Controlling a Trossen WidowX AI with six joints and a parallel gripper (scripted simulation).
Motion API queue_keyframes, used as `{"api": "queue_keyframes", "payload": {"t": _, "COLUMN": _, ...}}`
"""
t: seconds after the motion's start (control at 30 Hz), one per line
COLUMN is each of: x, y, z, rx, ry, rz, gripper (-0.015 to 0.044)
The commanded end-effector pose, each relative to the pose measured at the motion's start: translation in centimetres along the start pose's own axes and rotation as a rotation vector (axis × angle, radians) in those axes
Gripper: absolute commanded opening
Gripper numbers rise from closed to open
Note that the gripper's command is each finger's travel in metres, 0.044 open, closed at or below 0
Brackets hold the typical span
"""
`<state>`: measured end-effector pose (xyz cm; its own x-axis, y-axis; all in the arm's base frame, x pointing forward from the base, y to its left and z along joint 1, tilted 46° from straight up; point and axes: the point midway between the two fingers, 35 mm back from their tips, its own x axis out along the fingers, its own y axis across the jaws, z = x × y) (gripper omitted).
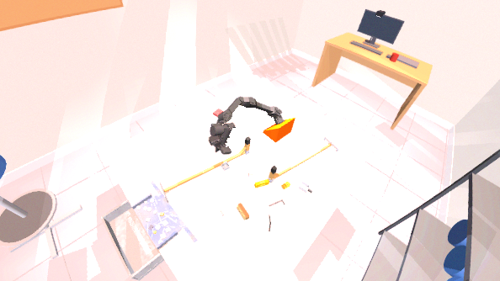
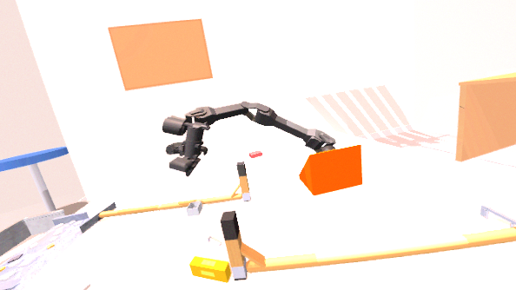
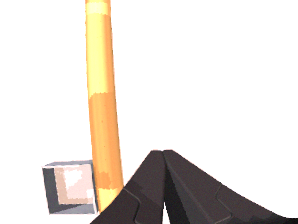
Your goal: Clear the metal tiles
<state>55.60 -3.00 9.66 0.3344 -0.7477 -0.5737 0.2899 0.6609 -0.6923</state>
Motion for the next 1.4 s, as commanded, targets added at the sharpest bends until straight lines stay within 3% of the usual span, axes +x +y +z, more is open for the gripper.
{"api": "queue_keyframes", "payload": {"t": 0.0, "x": -1.1, "y": -1.9, "z": 0.6, "rx": -0.04, "ry": -0.008, "rz": 0.026, "gripper": 0.0}}
{"api": "queue_keyframes", "payload": {"t": 0.43, "x": -1.3, "y": -2.8, "z": 0.7, "rx": -0.069, "ry": -0.01, "rz": 0.039, "gripper": 0.0}}
{"api": "queue_keyframes", "payload": {"t": 1.37, "x": 4.4, "y": -2.6, "z": -1.2, "rx": -0.068, "ry": -0.007, "rz": 0.039, "gripper": 0.0}}
